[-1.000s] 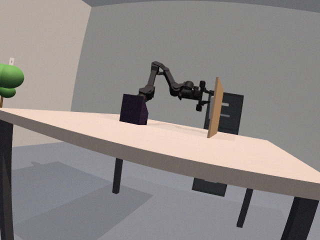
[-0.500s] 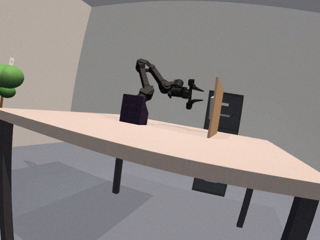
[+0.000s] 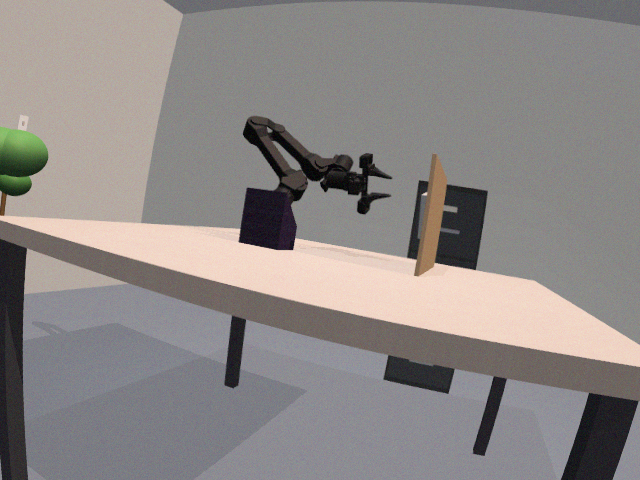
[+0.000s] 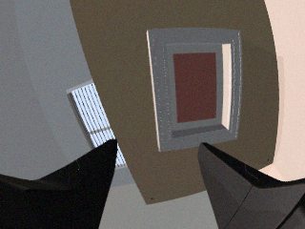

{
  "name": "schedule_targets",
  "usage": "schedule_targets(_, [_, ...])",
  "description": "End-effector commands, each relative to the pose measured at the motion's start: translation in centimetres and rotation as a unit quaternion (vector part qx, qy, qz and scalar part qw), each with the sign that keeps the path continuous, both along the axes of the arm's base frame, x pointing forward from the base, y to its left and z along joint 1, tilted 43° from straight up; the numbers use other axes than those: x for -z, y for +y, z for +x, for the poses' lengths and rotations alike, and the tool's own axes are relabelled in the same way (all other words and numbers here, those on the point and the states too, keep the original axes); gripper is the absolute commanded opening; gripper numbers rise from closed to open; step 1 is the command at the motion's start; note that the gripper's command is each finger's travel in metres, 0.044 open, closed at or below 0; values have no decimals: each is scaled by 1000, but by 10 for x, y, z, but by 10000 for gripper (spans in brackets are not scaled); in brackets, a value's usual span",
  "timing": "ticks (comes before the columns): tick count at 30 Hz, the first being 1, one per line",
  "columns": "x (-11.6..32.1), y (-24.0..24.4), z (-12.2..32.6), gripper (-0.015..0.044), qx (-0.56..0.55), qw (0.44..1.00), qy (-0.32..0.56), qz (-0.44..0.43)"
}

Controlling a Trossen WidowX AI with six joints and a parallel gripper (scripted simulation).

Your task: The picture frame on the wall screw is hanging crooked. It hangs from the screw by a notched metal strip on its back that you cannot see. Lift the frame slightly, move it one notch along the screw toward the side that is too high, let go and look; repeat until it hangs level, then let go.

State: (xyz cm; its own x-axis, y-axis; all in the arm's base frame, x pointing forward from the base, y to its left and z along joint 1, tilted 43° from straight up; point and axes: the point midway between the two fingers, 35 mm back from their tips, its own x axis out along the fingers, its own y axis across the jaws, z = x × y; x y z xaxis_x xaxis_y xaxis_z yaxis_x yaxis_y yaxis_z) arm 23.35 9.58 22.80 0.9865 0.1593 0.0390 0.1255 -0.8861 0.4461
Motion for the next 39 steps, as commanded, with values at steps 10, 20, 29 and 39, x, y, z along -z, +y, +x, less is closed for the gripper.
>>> schedule_targets(10, [2,-40,-54,260,13,999,17,46])
schedule_targets(20, [2,-39,-54,260,22,998,8,59])
schedule_targets(29, [2,-39,-54,260,22,998,8,59])
schedule_targets(39, [2,-39,-54,260,22,998,8,59])
